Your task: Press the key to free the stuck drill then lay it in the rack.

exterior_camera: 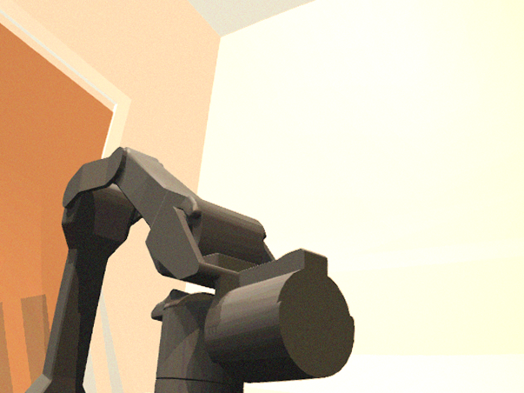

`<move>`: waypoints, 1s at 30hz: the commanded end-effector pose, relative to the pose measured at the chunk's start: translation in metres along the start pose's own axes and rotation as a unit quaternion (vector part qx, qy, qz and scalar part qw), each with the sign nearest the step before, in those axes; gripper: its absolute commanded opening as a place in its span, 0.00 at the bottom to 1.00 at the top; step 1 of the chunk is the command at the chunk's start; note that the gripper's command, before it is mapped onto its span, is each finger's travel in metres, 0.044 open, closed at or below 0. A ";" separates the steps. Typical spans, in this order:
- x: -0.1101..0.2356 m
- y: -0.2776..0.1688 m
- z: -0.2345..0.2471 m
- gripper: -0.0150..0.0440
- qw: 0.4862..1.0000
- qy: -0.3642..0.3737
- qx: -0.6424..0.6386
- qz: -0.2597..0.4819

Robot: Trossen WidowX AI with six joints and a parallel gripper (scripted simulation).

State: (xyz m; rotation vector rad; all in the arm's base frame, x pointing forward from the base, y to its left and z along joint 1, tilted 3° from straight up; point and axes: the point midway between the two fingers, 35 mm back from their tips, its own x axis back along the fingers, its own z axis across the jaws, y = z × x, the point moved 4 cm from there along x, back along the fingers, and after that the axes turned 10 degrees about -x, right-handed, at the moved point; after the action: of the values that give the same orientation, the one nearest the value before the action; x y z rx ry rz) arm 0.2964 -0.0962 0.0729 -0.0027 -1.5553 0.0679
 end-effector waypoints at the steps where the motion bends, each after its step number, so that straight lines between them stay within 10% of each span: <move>1: 0.003 -0.006 -0.002 0.25 1.000 -0.002 0.001 0.003; 30: 0.005 -0.046 -0.010 0.25 1.000 -0.003 0.001 0.005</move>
State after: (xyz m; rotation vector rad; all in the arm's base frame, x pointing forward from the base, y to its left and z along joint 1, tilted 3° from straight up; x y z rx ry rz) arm 0.3061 -0.1366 0.0766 -0.0068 -1.5552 0.0695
